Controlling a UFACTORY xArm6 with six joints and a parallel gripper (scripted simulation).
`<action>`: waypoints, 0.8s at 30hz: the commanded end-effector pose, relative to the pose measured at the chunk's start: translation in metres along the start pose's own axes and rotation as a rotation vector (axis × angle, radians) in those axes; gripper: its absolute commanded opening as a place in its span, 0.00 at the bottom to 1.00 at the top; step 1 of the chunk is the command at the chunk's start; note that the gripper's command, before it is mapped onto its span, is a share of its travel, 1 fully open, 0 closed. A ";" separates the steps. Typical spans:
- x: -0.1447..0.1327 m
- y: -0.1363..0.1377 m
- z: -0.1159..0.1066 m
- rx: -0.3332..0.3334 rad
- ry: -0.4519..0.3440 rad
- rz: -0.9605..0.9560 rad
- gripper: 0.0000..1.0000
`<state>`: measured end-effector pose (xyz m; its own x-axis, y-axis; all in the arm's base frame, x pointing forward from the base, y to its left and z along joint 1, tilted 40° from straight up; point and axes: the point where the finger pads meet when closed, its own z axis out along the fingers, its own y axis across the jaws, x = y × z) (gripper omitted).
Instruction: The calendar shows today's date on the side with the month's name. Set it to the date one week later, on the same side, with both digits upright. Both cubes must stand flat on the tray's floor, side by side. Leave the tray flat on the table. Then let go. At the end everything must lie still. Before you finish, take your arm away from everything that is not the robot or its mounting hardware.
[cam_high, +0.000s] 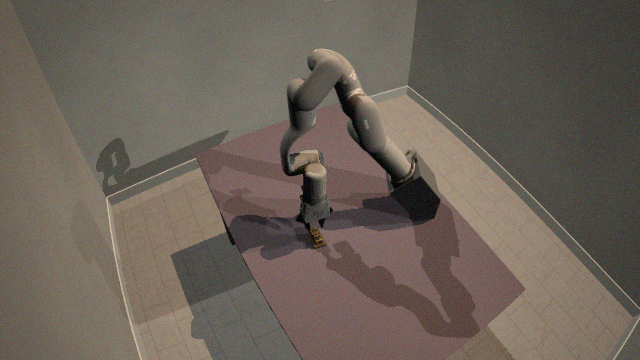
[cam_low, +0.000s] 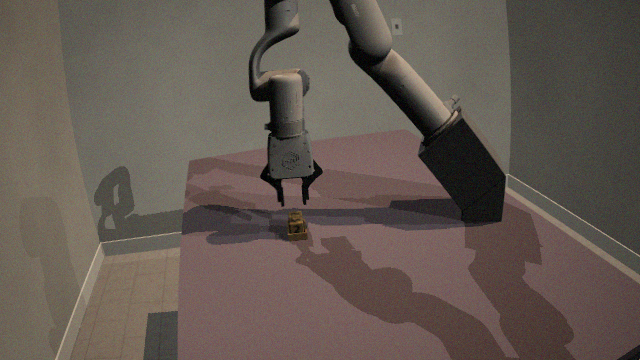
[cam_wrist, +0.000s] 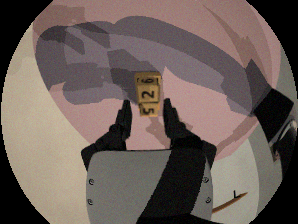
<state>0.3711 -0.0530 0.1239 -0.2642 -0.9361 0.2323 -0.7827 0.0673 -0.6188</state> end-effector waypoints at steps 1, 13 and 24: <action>0.001 -0.001 -0.021 -0.022 0.009 -0.003 0.49; 0.001 -0.001 -0.042 -0.022 0.009 -0.003 0.49; 0.001 -0.001 -0.042 -0.022 0.009 -0.003 1.00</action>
<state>0.3475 -0.0391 0.1553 -0.2672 -0.9329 0.2413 -0.7945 0.0716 -0.6031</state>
